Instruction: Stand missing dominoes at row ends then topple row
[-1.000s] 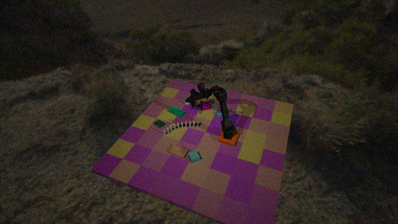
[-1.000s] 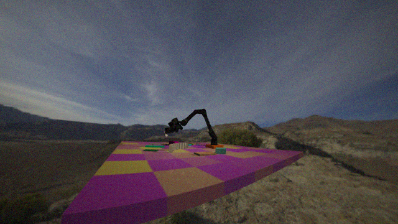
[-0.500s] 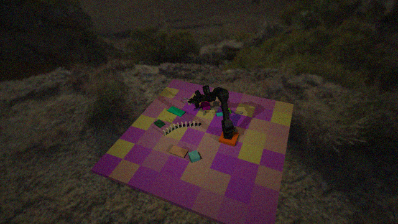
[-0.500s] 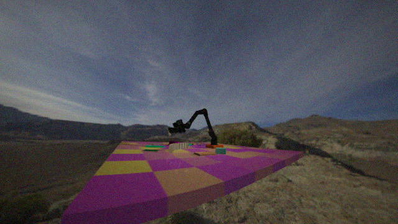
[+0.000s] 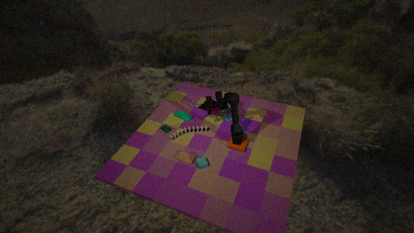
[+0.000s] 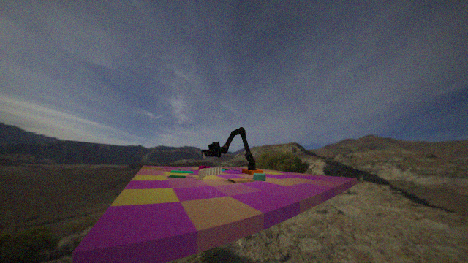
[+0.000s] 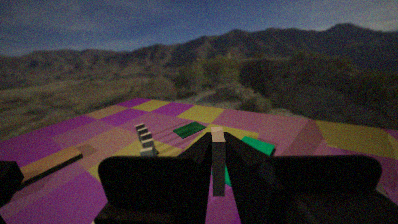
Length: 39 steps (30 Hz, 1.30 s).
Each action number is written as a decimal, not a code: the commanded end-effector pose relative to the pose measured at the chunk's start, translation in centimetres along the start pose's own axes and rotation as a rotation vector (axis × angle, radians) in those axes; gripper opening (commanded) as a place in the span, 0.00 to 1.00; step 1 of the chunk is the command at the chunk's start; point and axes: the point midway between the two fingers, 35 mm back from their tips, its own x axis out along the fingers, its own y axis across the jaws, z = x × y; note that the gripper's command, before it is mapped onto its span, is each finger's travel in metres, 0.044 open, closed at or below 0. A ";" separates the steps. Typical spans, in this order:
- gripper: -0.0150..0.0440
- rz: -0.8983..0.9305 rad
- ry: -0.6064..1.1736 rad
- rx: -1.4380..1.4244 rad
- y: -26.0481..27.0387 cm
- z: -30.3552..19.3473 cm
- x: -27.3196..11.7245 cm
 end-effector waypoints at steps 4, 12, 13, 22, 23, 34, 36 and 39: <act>0.30 0.005 -0.009 -0.012 0.2 0.4 -0.2; 0.30 0.005 -0.009 -0.012 0.2 0.4 -0.2; 0.30 0.005 -0.009 -0.012 0.2 0.4 -0.2; 0.30 0.005 -0.008 -0.011 -0.2 -2.3 0.5; 0.30 0.005 -0.008 -0.011 -0.2 -2.6 0.6; 0.30 0.004 -0.007 -0.009 -0.3 -6.6 1.3; 0.30 0.004 -0.007 -0.009 -0.3 -7.3 1.5; 0.30 0.003 -0.007 -0.008 -0.2 -8.4 1.6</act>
